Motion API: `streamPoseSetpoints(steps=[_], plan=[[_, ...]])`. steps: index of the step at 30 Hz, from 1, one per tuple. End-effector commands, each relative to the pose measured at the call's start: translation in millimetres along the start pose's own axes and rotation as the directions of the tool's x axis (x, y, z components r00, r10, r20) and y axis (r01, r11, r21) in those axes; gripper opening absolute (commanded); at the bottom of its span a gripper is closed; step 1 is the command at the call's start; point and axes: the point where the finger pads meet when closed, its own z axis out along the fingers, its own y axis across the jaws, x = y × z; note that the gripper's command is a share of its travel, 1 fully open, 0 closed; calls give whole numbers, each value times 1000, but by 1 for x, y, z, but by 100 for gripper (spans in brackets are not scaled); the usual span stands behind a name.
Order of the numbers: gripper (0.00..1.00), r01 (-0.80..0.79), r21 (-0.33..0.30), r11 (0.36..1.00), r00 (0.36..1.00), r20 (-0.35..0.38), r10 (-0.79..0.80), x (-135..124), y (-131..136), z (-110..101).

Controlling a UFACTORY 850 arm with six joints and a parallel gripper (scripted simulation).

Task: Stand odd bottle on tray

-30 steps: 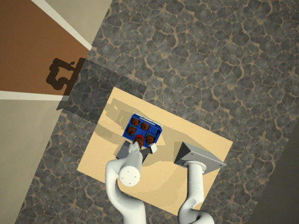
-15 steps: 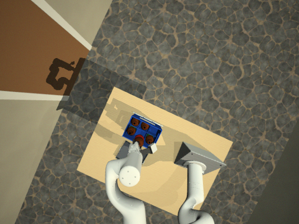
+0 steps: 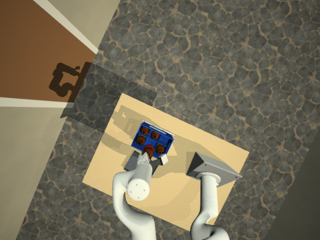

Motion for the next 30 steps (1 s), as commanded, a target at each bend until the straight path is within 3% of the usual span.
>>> streamPoseSetpoints(steps=[1, 30], plan=[[0, 1, 2, 1000, 1000, 1, -1, -1, 0, -1], [0, 1, 2, 1000, 1000, 1, -1, -20, 21, -1]])
